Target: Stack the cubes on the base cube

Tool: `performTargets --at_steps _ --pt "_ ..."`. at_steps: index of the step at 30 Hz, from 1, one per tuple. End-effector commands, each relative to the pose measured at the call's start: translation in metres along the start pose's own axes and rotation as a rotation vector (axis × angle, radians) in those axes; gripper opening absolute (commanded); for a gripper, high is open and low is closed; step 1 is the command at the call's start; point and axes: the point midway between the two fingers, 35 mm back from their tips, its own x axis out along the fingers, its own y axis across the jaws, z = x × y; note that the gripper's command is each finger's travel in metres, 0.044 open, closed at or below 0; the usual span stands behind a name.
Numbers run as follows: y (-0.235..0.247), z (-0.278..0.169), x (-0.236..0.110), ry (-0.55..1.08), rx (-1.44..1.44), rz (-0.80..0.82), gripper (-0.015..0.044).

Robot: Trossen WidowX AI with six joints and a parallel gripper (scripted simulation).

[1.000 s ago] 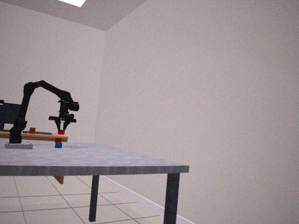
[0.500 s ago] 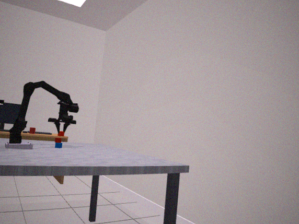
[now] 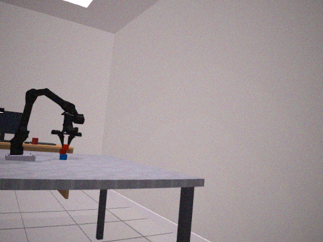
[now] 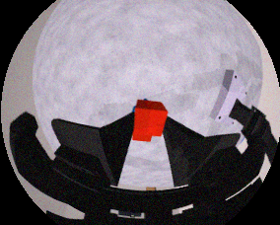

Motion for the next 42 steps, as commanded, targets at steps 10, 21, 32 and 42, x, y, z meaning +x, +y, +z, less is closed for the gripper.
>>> performTargets --at_steps 10,21,32,42 --pt "0.001 -0.001 0.018 0.004 0.0 -0.001 0.0105" --pt "0.002 -0.001 0.03 0.004 -0.003 -0.001 0.0105" --pt "0.002 -0.001 0.03 0.004 -0.003 -0.001 0.0105" --pt "0.002 -0.001 0.032 0.004 -0.003 -0.001 0.0105"
